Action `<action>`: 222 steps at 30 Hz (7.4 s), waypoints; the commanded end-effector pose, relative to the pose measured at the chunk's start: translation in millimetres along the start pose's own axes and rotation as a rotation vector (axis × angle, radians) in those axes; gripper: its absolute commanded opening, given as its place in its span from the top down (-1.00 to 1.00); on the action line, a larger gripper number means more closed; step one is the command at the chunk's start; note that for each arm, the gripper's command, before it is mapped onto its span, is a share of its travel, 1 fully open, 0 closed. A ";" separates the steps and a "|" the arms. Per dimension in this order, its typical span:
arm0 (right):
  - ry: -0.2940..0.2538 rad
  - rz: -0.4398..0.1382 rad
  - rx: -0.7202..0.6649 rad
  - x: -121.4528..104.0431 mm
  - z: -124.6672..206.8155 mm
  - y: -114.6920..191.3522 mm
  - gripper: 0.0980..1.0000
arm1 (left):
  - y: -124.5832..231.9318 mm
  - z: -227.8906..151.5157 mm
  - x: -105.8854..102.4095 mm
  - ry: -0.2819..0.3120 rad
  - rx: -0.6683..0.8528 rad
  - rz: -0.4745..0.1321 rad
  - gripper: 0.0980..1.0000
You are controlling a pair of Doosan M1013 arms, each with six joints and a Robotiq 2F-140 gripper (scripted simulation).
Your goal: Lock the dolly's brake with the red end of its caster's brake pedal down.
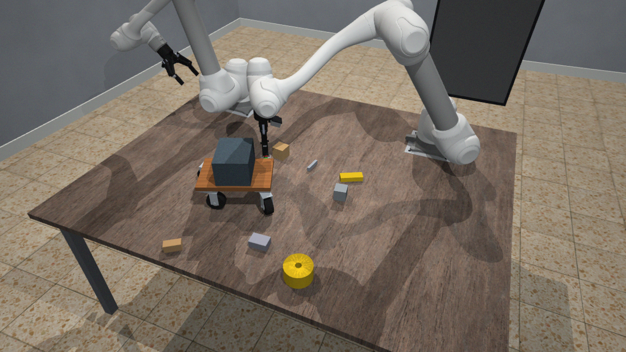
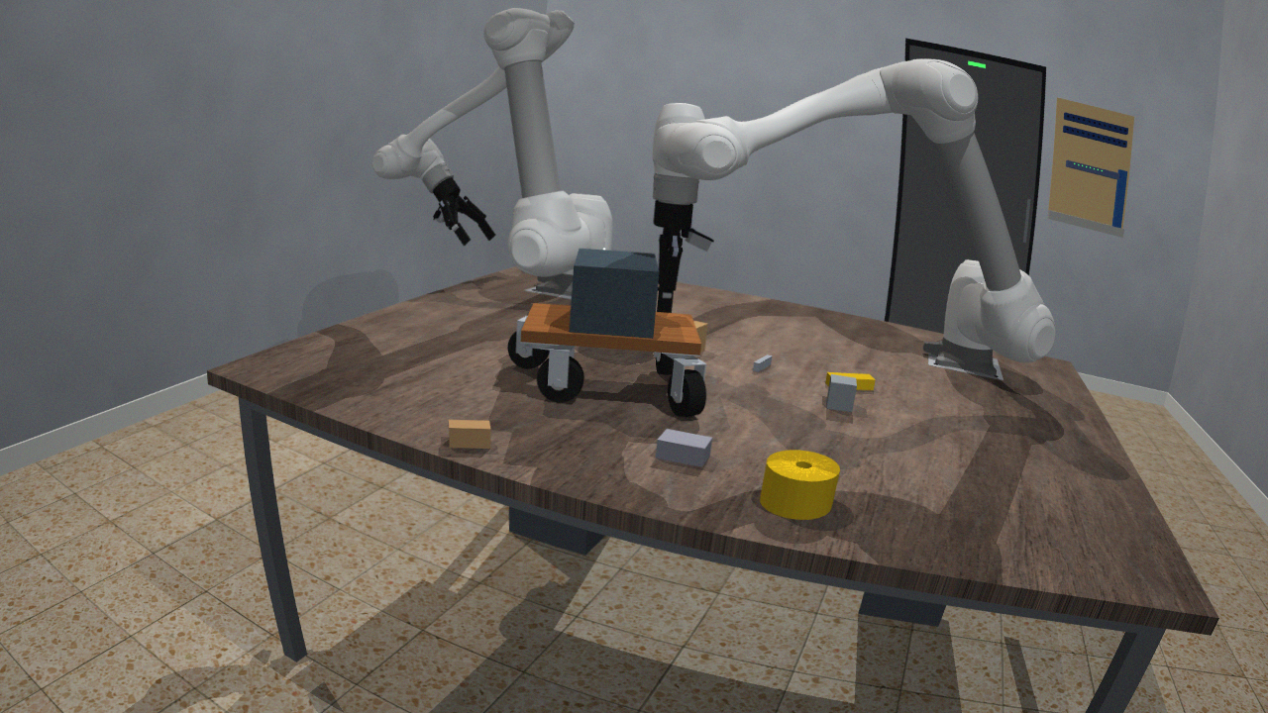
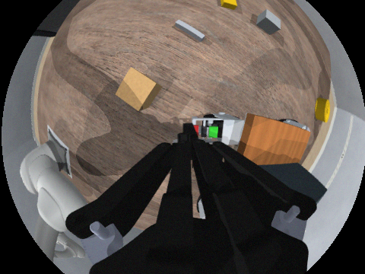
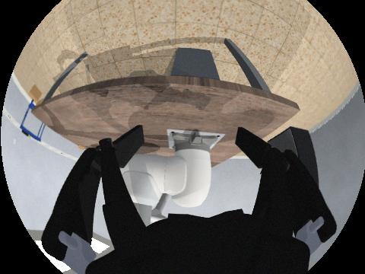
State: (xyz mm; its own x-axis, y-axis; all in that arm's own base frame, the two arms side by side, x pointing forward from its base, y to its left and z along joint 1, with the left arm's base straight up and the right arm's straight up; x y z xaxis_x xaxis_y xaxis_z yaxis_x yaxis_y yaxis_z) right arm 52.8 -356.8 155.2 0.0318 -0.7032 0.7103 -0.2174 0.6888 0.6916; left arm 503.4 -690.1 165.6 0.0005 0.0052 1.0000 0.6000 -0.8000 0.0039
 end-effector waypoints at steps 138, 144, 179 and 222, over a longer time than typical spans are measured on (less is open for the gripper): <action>0.000 -0.005 0.007 -1.3 1.0 3.1 -1.00 | -102.0 21.3 72.6 -0.592 2.297 -0.109 1.00; 0.000 -0.005 0.007 -1.3 1.0 3.1 -1.00 | -123.6 29.4 59.7 -0.723 2.586 -0.048 1.00; 0.000 -0.005 0.007 -1.3 1.0 3.1 -1.00 | -160.1 41.9 -57.4 -0.943 3.004 0.102 1.00; 0.000 -0.005 0.007 -1.3 1.0 3.1 -1.00 | -159.9 41.4 -59.5 -0.942 3.004 0.104 1.00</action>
State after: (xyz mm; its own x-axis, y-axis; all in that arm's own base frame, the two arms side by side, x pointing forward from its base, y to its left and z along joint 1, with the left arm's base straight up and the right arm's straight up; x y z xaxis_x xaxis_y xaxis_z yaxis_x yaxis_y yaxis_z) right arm 52.8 -356.8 155.2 0.0318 -0.7032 0.7103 -0.2174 0.6888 0.6916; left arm 442.5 -538.8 107.6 -0.2966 0.4981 0.8148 -0.5131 0.6364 -0.5759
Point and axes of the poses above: on each arm, the point where the finger pads meet when closed, its own x axis back along the fingers, its own z axis across the jaws, y = z × x, the point moved 5 cm from there along x, back along the fingers, and after that the axes turned 8 degrees about x, right-handed, at the moved point
